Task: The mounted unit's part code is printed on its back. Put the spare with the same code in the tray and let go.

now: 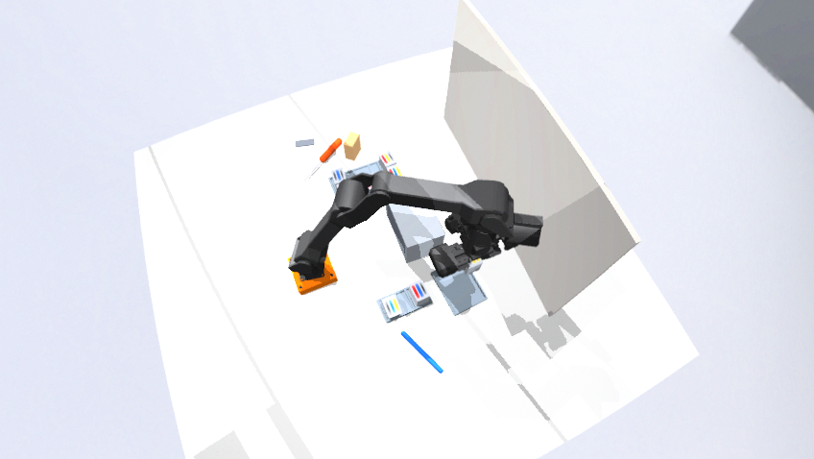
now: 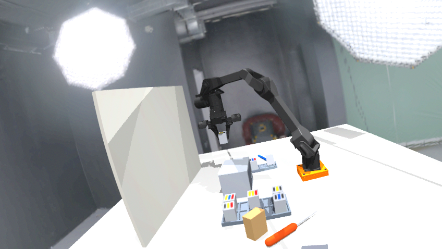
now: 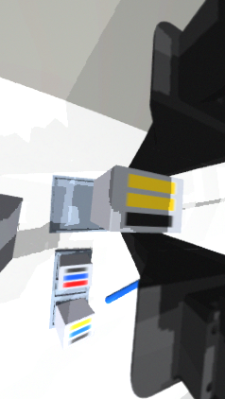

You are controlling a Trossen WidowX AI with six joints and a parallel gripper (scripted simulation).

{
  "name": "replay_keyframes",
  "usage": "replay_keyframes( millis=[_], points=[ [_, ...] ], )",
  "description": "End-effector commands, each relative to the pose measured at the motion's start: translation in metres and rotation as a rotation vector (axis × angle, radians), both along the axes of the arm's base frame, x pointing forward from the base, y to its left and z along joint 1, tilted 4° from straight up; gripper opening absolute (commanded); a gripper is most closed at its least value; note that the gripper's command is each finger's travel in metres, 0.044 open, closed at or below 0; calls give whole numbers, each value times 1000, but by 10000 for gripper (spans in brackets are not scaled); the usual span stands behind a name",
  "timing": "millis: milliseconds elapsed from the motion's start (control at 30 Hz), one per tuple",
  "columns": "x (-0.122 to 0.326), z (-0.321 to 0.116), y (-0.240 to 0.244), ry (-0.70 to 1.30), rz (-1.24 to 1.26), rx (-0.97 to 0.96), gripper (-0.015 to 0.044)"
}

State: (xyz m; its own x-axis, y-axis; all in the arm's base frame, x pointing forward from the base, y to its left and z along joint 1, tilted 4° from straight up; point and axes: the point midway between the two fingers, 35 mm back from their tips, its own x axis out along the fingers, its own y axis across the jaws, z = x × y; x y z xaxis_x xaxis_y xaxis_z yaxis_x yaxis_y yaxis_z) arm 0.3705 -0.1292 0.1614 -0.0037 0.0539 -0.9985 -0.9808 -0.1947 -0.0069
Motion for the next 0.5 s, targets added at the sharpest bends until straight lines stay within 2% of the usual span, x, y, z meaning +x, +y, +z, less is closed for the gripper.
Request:
replay_keyframes(
  millis=[0,467],
  points=[
    [1,-3,-1,-1,5,-4,0],
    [3,-12,-1,-1,5,-4,0]
  ],
)
